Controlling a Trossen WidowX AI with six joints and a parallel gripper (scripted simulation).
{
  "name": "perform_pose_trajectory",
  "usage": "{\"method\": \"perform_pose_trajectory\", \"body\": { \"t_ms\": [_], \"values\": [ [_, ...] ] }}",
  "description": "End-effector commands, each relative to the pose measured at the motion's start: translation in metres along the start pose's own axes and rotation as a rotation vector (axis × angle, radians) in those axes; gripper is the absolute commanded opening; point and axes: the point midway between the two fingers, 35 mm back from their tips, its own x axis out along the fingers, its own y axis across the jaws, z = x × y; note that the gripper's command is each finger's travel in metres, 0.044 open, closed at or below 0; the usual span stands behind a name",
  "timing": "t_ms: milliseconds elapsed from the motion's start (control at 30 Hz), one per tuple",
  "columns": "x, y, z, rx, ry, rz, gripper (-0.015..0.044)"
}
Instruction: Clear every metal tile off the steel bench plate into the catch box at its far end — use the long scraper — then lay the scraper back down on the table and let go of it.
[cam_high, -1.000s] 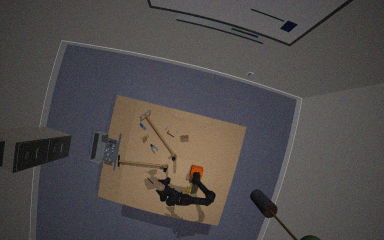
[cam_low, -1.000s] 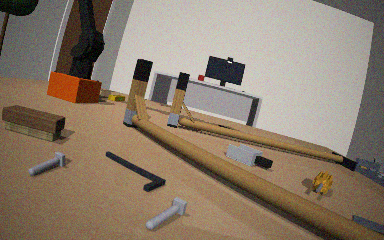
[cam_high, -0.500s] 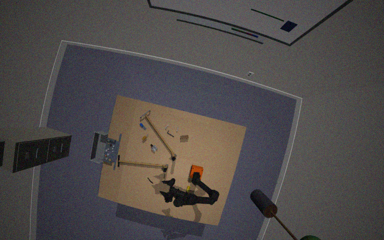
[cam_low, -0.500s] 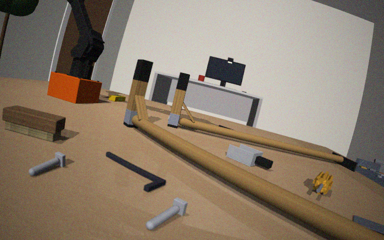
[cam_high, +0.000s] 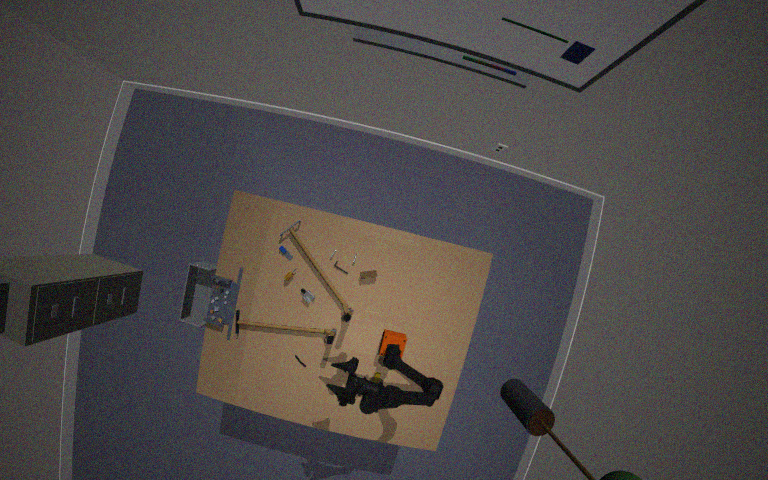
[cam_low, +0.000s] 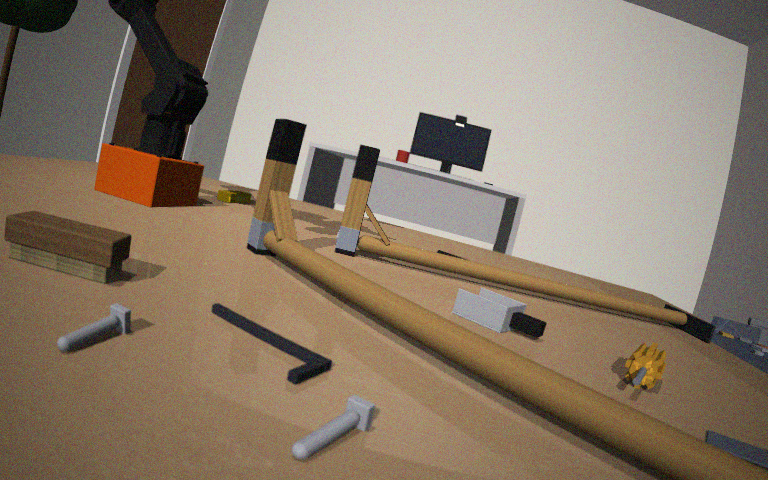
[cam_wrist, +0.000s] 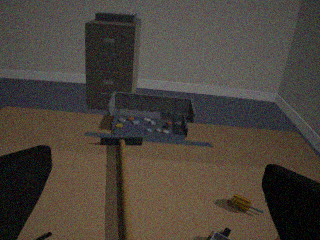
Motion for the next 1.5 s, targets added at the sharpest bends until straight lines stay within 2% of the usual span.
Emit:
{"method": "perform_pose_trajectory", "body": {
  "t_ms": [0, 933, 1467],
  "values": [
    [-0.003, 0.000, -0.001, 0.005, -0.012, 0.001, 0.0440],
    [-0.003, 0.000, -0.001, 0.004, -0.011, 0.002, 0.0440],
    [0.031, 0.002, 0.005, -0.009, 0.107, 0.016, 0.0440]
  ]
}}
